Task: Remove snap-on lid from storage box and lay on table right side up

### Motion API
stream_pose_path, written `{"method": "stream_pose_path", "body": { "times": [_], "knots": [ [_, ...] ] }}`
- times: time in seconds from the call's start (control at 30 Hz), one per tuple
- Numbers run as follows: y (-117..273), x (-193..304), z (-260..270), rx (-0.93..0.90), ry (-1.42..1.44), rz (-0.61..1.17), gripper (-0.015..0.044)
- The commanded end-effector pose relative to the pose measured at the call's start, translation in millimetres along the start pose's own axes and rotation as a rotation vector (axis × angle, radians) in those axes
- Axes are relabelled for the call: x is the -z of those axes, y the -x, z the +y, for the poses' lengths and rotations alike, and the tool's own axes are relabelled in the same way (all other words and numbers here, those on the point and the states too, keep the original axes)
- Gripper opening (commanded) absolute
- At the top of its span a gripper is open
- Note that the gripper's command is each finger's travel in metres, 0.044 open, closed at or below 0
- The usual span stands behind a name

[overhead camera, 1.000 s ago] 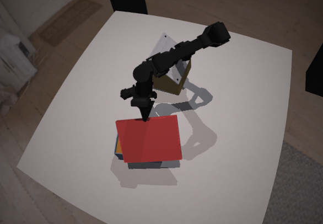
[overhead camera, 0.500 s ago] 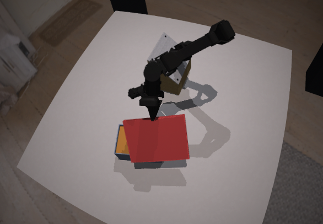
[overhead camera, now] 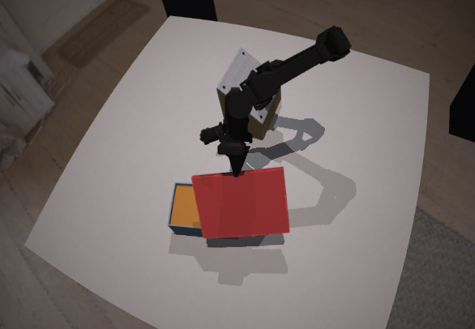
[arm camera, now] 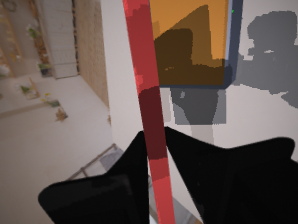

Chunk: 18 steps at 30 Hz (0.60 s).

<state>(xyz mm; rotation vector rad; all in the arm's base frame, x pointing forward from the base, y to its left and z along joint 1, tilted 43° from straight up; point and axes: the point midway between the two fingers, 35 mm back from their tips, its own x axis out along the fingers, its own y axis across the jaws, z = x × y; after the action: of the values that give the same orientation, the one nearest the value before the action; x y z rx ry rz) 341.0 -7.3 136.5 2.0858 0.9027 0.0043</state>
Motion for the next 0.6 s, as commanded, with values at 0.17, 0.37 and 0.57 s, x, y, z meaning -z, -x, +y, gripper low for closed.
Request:
{"method": "stream_pose_path", "body": {
  "times": [0.17,0.37,0.57],
  "knots": [
    [2,17,0,-0.005,-0.002,-0.005,0.0000],
    [4,29,-1,-0.005,-0.002,-0.005,0.0000],
    [5,41,-2,-0.005,-0.003,-0.004,0.0000]
  ]
}}
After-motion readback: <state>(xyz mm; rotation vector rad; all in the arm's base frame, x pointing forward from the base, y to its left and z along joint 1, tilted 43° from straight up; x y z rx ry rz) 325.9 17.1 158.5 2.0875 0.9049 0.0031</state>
